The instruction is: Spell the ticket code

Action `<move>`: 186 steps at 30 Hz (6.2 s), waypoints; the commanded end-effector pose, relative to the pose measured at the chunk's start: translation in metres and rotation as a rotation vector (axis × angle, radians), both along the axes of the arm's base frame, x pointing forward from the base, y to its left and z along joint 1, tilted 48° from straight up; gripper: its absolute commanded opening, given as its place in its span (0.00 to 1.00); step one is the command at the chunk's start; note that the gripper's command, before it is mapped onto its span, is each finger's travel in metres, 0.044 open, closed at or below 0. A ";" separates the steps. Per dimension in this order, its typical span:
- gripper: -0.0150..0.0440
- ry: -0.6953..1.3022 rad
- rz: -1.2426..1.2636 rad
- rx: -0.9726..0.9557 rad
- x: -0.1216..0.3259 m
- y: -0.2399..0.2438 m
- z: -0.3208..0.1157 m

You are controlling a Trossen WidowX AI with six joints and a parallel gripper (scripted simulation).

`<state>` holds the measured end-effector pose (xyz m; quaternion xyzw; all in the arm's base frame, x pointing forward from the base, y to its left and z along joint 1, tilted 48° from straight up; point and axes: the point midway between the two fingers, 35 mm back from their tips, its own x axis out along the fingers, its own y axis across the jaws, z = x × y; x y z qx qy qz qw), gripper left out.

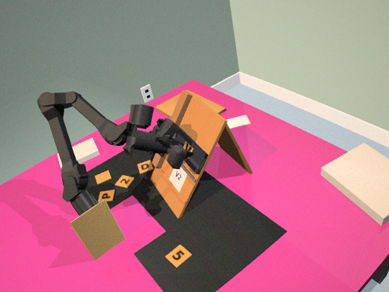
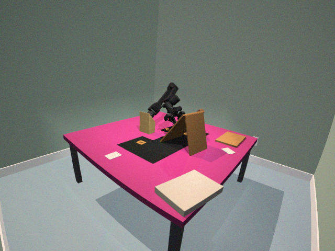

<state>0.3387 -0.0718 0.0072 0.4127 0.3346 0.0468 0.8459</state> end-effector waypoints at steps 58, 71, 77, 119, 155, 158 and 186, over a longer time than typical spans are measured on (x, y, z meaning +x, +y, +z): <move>0.25 0.000 -0.005 0.001 0.008 0.025 0.030; 0.25 0.000 -0.005 0.001 0.010 0.031 0.037; 0.25 0.000 -0.005 0.001 0.011 0.034 0.040; 0.75 0.001 -0.005 0.001 -0.008 0.025 0.050; 0.75 0.002 -0.005 0.001 -0.022 0.019 0.060; 0.75 0.002 -0.005 0.001 -0.023 0.019 0.061; 0.25 0.016 -0.007 0.003 -0.023 0.018 0.060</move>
